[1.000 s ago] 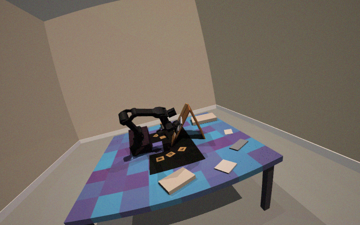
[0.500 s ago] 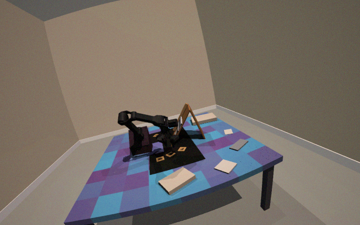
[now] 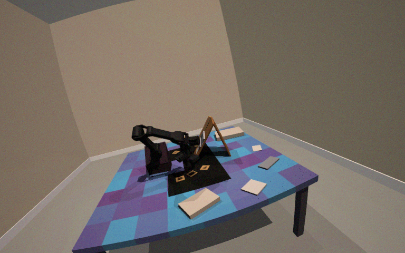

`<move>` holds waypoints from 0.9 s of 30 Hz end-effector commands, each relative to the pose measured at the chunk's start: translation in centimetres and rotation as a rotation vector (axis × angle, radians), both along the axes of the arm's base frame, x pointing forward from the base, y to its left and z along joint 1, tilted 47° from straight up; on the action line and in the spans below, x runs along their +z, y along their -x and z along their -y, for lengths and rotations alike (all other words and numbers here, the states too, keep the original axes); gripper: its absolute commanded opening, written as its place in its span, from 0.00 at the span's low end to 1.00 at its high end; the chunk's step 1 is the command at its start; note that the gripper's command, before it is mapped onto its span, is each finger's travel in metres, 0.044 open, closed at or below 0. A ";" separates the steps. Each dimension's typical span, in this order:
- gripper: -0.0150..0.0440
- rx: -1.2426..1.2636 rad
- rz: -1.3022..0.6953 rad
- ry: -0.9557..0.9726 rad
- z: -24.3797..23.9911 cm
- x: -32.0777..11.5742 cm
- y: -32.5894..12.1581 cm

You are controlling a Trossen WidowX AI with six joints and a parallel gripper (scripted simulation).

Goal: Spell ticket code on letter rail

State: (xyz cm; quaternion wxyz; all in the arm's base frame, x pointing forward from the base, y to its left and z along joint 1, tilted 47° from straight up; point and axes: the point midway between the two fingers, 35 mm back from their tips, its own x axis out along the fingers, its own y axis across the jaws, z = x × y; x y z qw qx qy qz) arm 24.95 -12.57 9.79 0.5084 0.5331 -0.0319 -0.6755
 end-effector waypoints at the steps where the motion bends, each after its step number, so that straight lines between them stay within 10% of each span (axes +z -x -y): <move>1: 0.83 -0.008 0.008 0.003 0.4 -0.3 0.0; 27: 0.83 -0.008 0.008 0.005 2.9 -2.8 -0.3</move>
